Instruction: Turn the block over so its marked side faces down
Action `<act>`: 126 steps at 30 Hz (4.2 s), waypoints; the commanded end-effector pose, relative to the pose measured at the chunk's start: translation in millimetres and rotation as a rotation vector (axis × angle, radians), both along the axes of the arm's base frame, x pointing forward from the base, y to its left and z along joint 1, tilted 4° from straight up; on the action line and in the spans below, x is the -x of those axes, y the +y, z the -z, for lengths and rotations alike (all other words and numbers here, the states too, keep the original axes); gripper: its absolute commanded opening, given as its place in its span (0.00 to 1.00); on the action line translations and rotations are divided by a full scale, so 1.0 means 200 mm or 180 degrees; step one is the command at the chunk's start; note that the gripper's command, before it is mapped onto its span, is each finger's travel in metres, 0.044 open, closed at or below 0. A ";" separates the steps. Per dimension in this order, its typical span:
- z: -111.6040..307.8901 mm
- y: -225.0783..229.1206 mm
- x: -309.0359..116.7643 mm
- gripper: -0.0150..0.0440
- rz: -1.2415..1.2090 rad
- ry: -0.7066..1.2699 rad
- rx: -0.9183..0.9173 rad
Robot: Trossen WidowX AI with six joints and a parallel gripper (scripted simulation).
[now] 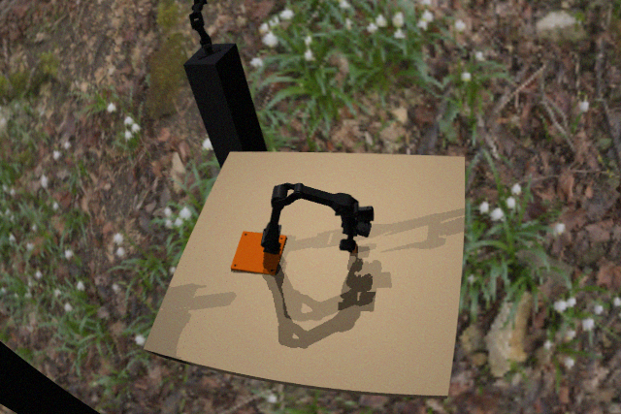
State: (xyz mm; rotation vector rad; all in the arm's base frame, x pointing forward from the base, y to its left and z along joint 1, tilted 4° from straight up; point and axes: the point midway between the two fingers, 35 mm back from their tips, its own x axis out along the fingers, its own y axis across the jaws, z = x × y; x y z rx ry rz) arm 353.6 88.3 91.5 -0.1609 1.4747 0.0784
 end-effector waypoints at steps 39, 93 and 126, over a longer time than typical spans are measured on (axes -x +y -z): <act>0.16 -0.01 -0.01 0.35 -0.0012 0.0024 -0.0011; 0.06 0.00 0.02 0.25 -0.0107 -0.1599 -0.0263; 0.22 -0.01 0.01 0.25 -0.0202 -0.3150 -0.0503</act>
